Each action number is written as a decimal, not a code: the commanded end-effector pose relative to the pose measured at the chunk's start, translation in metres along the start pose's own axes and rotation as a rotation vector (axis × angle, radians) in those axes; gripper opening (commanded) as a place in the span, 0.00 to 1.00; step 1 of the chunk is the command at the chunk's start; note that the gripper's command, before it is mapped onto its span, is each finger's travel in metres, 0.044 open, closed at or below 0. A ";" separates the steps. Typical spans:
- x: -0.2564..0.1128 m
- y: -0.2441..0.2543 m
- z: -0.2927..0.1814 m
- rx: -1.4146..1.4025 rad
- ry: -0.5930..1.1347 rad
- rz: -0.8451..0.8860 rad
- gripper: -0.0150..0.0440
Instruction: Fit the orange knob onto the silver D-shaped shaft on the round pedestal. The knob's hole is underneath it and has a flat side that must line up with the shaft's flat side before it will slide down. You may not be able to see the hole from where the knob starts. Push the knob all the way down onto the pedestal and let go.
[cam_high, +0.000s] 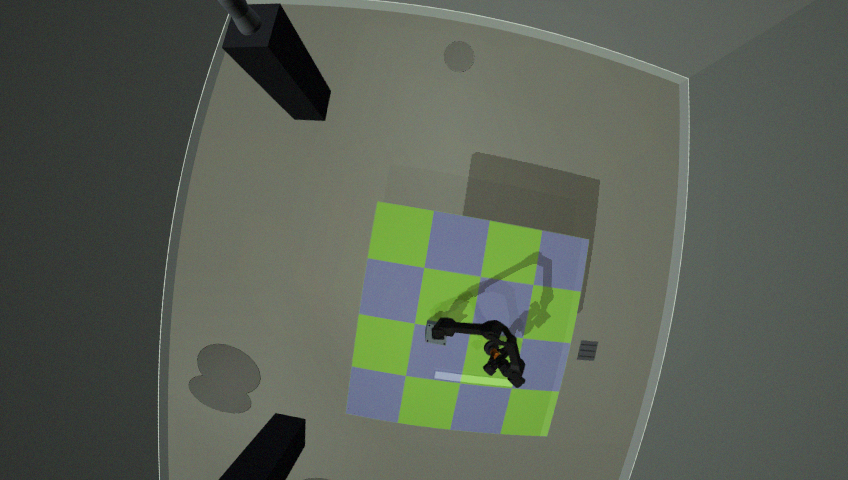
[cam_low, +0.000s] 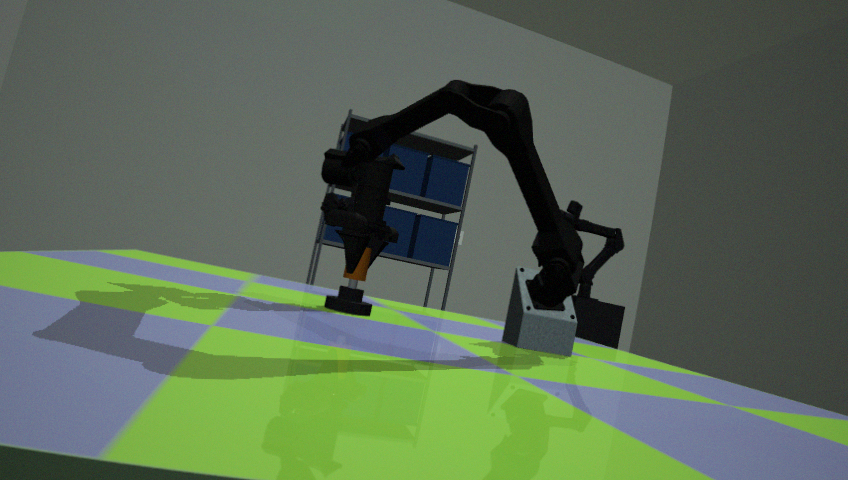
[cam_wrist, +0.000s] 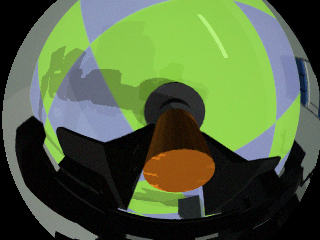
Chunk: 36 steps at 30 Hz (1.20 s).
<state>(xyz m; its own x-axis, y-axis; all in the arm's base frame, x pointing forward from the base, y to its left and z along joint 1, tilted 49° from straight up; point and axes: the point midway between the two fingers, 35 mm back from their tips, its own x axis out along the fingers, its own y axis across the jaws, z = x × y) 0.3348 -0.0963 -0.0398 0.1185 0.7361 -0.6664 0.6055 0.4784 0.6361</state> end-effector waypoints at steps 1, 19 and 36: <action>0.000 0.001 0.000 0.000 -0.002 0.004 0.25; 0.002 0.000 0.000 -0.007 -0.002 0.004 0.25; 0.011 0.001 0.000 0.045 -0.001 0.004 0.25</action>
<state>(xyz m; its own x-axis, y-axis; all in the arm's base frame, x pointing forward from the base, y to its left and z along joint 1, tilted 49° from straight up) 0.3359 -0.0901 -0.0455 0.1192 0.7347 -0.6678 0.6214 0.4693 0.6273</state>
